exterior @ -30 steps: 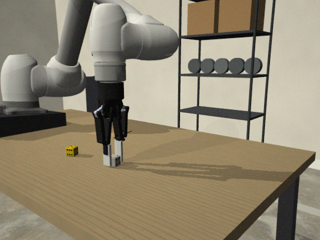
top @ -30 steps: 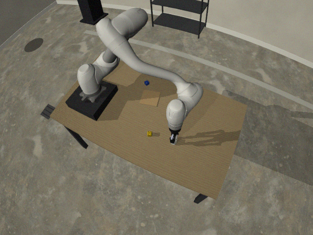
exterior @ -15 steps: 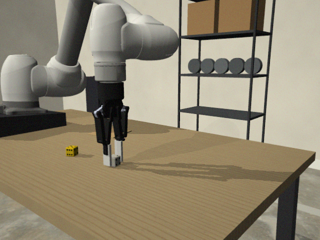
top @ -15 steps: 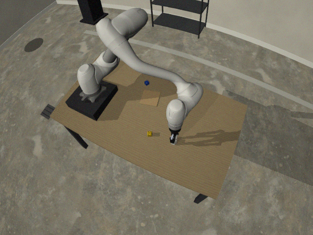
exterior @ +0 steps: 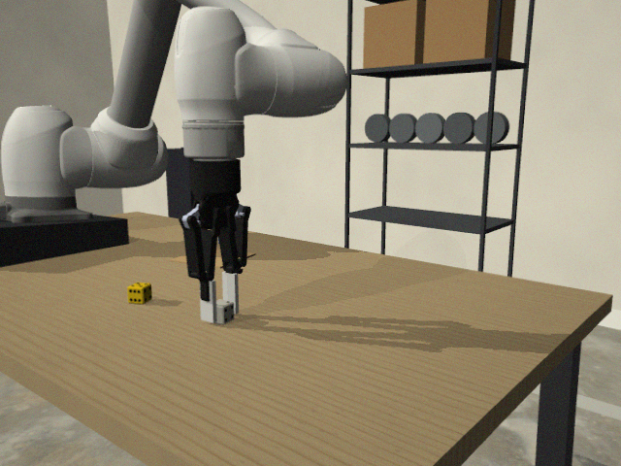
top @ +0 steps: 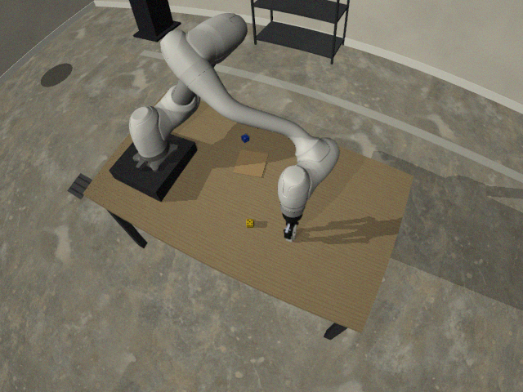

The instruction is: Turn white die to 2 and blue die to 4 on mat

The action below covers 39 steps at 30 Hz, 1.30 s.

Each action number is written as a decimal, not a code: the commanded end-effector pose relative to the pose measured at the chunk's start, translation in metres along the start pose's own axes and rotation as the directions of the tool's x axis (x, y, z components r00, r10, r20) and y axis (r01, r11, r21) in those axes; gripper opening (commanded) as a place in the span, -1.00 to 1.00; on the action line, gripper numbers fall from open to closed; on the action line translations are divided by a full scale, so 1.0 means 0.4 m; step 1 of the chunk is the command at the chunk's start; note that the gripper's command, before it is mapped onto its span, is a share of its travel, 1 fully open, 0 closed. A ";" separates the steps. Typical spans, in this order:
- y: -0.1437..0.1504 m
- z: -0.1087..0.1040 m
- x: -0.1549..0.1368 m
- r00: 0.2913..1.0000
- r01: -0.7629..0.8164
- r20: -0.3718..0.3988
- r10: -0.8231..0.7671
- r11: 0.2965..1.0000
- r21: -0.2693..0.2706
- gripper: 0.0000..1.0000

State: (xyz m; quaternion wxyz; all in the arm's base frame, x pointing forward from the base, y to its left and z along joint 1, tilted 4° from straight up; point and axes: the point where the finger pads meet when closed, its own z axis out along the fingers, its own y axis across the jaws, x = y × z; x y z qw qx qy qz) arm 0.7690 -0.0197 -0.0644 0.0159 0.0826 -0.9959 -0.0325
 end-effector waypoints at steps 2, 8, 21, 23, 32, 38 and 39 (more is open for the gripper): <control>0.008 0.009 0.002 1.000 0.000 -0.003 -0.001 1.000 -0.003 -0.51; 0.008 0.009 0.002 1.000 0.000 -0.003 -0.001 1.000 -0.003 -0.51; 0.008 0.009 0.002 1.000 0.000 -0.003 -0.001 1.000 -0.003 -0.51; 0.008 0.009 0.002 1.000 0.000 -0.003 -0.001 1.000 -0.003 -0.51; 0.008 0.009 0.002 1.000 0.000 -0.003 -0.001 1.000 -0.003 -0.51; 0.008 0.001 0.002 1.000 0.000 -0.003 -0.001 1.000 -0.003 -0.51; 0.008 -0.006 0.002 1.000 0.000 -0.003 -0.001 1.000 -0.003 -0.51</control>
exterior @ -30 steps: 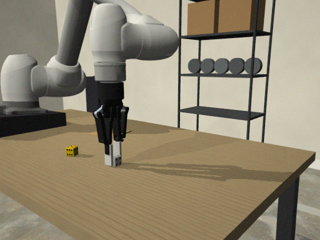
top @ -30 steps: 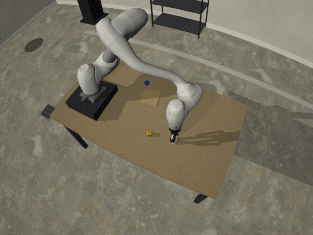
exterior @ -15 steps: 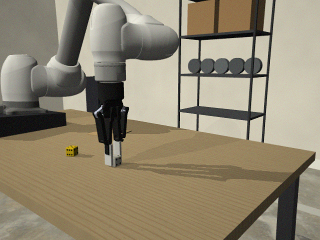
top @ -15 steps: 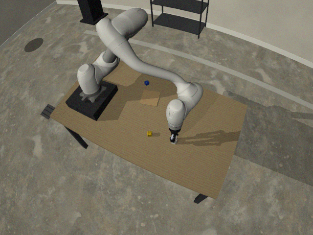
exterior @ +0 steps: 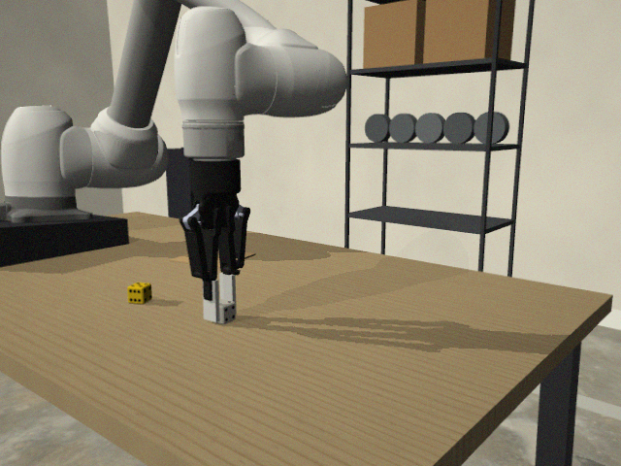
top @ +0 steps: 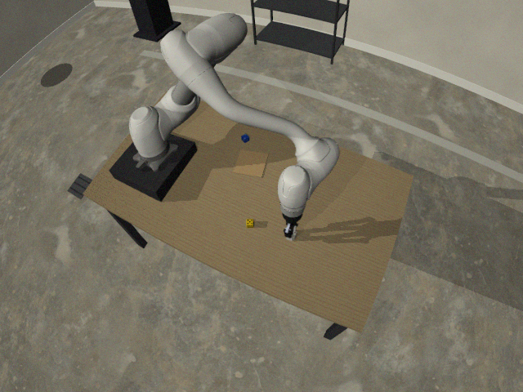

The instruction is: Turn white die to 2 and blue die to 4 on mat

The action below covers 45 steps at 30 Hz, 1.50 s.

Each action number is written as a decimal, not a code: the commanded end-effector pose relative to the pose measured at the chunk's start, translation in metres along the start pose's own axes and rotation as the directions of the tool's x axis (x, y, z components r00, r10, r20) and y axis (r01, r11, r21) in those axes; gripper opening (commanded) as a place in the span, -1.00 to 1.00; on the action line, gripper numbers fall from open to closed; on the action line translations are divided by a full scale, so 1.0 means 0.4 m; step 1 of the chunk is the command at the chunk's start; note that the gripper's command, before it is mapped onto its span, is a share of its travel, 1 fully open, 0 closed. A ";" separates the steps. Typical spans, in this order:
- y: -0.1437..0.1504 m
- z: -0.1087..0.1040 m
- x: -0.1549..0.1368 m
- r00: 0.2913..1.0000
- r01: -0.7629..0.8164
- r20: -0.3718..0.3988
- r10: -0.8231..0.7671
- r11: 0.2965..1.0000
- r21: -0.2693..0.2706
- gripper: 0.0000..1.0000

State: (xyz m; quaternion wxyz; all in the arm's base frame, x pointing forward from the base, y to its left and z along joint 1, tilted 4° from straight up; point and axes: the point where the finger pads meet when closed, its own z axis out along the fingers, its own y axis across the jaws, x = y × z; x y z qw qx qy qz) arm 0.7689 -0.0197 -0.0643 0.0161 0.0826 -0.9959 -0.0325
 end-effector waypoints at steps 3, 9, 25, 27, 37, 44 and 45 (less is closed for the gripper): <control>0.008 -0.039 0.002 1.000 0.000 -0.003 0.000 1.000 -0.003 -0.51; 0.008 -0.109 0.002 1.000 0.000 -0.003 0.000 1.000 -0.003 -0.51; 0.007 -0.241 0.001 1.000 0.000 -0.003 0.000 1.000 -0.003 -0.51; 0.007 -0.241 0.001 1.000 0.000 -0.003 0.000 1.000 -0.003 -0.51; 0.007 -0.241 0.001 1.000 0.000 -0.003 0.000 1.000 -0.003 -0.51; 0.007 -0.241 0.001 1.000 0.000 -0.003 0.000 1.000 -0.003 -0.51; 0.007 -0.241 0.001 1.000 0.000 -0.003 0.000 1.000 -0.003 -0.51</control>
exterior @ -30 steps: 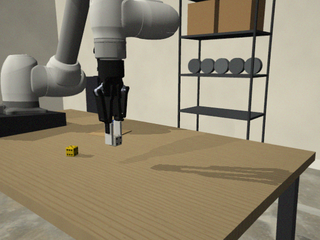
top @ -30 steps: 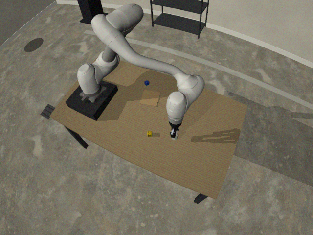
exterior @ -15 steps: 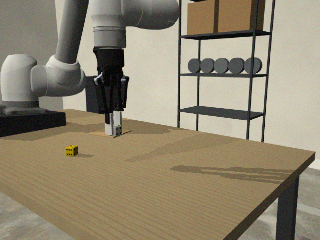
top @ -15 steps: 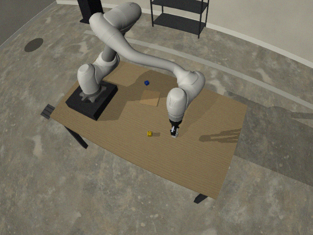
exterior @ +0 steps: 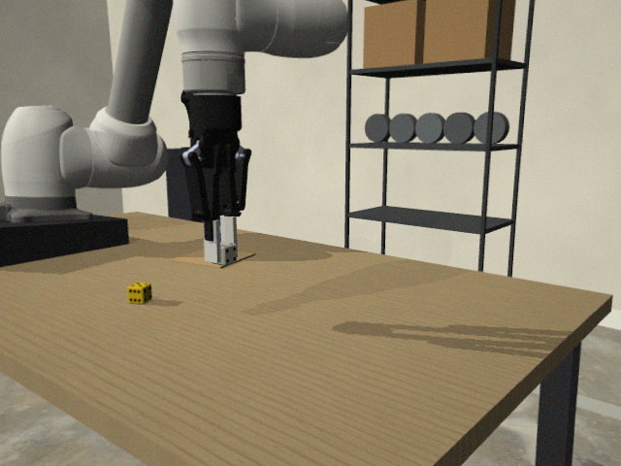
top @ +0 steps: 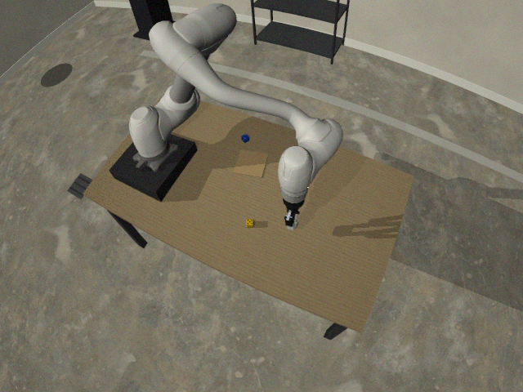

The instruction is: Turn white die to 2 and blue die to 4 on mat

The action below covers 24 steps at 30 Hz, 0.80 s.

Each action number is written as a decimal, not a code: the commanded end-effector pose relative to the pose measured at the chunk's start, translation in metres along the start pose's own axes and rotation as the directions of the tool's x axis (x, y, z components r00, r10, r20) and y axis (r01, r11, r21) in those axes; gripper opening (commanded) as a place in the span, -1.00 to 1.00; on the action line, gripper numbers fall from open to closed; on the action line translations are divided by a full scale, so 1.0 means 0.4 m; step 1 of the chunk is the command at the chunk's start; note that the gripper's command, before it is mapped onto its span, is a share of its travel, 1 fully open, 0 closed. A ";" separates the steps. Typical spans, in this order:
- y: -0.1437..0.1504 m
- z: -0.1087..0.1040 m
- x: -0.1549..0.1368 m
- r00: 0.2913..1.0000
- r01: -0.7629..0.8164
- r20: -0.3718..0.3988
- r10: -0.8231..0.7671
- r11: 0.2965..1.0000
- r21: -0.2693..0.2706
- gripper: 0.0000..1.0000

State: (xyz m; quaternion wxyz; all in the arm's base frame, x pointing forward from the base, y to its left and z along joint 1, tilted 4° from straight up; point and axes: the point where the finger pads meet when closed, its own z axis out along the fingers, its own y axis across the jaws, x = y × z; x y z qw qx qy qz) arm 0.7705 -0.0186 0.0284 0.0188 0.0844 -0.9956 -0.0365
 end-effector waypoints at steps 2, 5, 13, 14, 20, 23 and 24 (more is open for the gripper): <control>-0.010 -0.010 0.000 1.000 -0.003 0.002 0.003 1.000 0.006 -0.51; -0.010 -0.010 0.000 1.000 -0.003 0.002 0.003 1.000 0.006 -0.51; -0.010 -0.010 0.000 1.000 -0.003 0.002 0.003 1.000 0.006 -0.51; -0.010 -0.010 0.000 1.000 -0.003 0.002 0.003 1.000 0.006 -0.51; 0.002 -0.012 0.006 1.000 0.000 0.002 0.000 1.000 0.006 -0.51; 0.124 -0.031 0.086 0.999 0.038 0.002 -0.038 0.999 0.006 -0.51; 0.124 -0.031 0.086 0.999 0.038 0.002 -0.038 0.999 0.006 -0.51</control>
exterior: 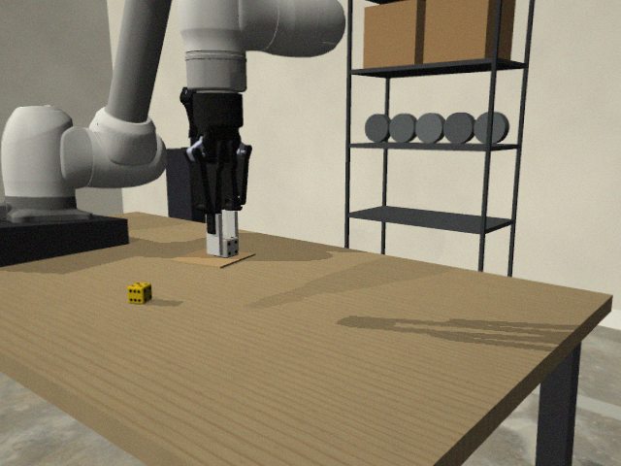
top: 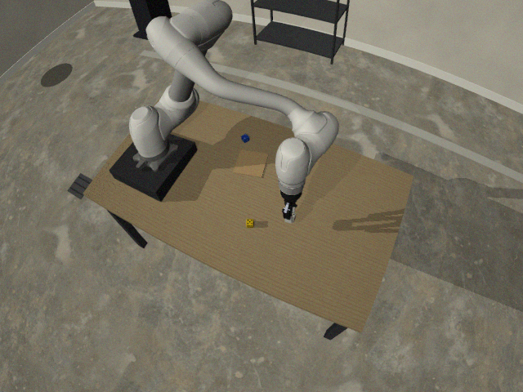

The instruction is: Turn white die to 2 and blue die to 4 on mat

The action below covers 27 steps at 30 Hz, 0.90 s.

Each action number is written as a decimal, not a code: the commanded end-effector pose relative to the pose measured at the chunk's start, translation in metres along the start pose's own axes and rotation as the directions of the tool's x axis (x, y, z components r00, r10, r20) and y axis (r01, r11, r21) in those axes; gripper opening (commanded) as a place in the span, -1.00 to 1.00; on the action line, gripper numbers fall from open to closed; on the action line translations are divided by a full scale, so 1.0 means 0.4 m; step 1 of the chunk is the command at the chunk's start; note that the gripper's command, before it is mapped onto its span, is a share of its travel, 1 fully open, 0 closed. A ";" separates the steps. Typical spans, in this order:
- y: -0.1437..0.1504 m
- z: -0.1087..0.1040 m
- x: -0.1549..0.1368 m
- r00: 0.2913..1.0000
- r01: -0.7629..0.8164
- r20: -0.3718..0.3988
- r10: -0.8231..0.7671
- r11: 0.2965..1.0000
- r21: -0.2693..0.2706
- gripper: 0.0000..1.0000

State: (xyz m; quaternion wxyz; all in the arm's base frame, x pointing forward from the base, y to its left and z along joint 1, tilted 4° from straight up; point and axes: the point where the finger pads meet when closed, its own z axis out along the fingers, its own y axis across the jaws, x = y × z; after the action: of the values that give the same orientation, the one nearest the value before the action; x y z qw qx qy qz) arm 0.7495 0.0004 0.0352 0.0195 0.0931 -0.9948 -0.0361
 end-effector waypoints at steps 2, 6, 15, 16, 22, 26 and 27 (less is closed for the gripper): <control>0.139 -0.029 0.093 0.999 0.043 0.005 -0.043 0.999 0.006 -0.51; 0.277 -0.039 0.219 0.995 0.099 0.004 -0.099 0.995 0.006 -0.51; 0.449 -0.043 0.420 0.987 0.160 0.004 -0.160 0.987 0.006 -0.51; 0.487 -0.038 0.487 0.982 0.189 0.004 -0.189 0.982 0.006 -0.51; 0.588 -0.023 0.674 0.972 0.237 0.003 -0.237 0.972 0.006 -0.51; 0.612 -0.015 0.733 0.967 0.254 0.003 -0.254 0.967 0.006 -0.51; 0.626 -0.009 0.775 0.964 0.266 0.003 -0.266 0.964 0.006 -0.51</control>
State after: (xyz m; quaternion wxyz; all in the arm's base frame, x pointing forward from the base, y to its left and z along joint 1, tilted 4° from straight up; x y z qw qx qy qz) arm 0.4423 0.1750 0.0668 0.0151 0.2151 -0.9759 -0.0336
